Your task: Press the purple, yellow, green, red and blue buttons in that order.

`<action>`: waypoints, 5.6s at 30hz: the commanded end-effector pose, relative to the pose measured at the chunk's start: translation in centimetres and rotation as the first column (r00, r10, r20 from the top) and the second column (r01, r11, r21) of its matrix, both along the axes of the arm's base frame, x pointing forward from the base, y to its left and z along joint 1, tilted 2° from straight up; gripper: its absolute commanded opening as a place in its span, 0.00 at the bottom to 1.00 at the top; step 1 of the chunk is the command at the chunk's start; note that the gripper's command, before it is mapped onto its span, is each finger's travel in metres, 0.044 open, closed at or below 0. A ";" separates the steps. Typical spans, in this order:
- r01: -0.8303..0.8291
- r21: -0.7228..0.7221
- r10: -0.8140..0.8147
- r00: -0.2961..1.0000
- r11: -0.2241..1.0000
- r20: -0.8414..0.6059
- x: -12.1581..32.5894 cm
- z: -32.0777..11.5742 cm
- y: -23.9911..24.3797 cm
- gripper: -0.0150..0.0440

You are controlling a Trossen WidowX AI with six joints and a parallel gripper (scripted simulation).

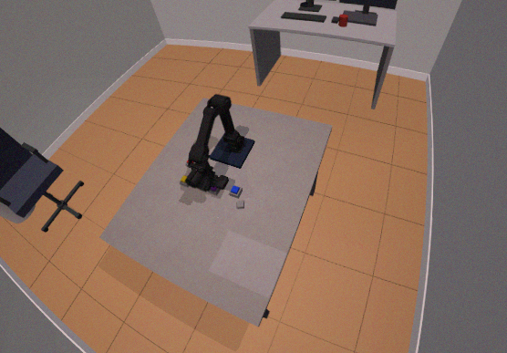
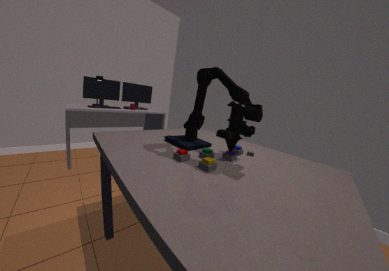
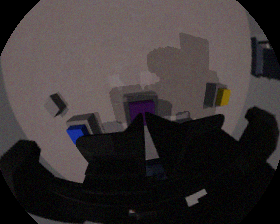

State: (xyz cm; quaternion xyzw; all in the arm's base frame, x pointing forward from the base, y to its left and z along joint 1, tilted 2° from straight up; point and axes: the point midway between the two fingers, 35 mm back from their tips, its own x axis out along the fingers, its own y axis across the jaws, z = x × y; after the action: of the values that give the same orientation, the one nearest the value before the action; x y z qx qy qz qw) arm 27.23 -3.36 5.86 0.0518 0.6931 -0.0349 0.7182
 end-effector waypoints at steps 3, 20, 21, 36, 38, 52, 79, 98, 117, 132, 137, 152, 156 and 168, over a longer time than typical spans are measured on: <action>0.004 0.003 -0.004 1.000 1.000 0.004 -0.1 2.8 0.0 0.29; 0.004 0.000 -0.004 1.000 1.000 0.004 0.2 9.0 -2.3 0.29; 0.004 -0.001 -0.004 1.000 1.000 0.004 0.4 9.0 -3.8 0.29; 0.004 -0.014 -0.004 1.000 1.000 0.002 -1.1 7.9 -17.4 0.29; 0.004 -0.014 -0.004 1.000 1.000 0.002 -0.9 5.6 -17.4 0.29; 0.004 -0.014 -0.004 1.000 1.000 0.002 -0.9 1.7 -17.3 0.29; 0.004 -0.014 -0.004 1.000 1.000 0.002 -0.8 -0.9 -17.3 0.29; 0.004 -0.015 -0.004 1.000 1.000 0.003 -0.9 2.3 -17.3 0.29; 0.004 -0.013 -0.004 1.000 1.000 0.001 -2.1 9.0 -15.8 0.29; 0.004 -0.006 -0.004 1.000 1.000 -0.003 -7.5 6.6 -8.3 0.29; 0.004 -0.005 -0.004 1.000 1.000 -0.003 -7.5 2.3 -8.1 0.29; 0.004 -0.005 -0.004 1.000 1.000 -0.003 -7.4 0.6 -8.1 0.29; 0.004 -0.005 -0.004 1.000 1.000 -0.003 -7.4 -0.1 -8.1 0.29; 0.004 -0.005 -0.004 1.000 1.000 -0.003 -7.4 -0.9 -8.1 0.29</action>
State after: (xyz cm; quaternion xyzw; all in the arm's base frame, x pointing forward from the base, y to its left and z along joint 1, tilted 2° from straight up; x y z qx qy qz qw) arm 19.89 -11.54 5.24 0.0473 0.6909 -0.0391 0.7203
